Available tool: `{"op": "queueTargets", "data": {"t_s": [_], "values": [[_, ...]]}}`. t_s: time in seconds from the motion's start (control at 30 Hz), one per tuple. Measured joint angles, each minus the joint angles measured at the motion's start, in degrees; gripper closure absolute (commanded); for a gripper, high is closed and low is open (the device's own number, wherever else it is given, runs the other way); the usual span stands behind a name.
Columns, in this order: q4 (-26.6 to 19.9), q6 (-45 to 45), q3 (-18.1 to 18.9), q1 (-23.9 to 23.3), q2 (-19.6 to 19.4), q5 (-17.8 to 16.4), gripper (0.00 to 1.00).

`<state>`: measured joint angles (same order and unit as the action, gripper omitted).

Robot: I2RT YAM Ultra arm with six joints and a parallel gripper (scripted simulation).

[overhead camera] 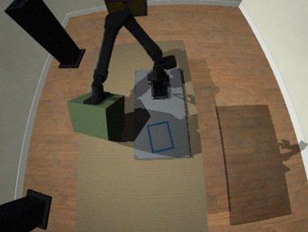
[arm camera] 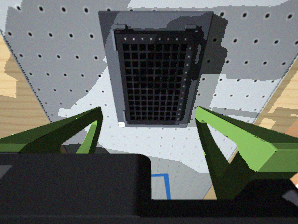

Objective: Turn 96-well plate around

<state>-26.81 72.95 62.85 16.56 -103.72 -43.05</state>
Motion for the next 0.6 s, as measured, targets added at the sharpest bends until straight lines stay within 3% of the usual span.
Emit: {"op": "queueTargets", "data": {"t_s": [0.6], "values": [[6.43,-3.72,-0.81,3.1,-3.13,1.27,0.0]]}}
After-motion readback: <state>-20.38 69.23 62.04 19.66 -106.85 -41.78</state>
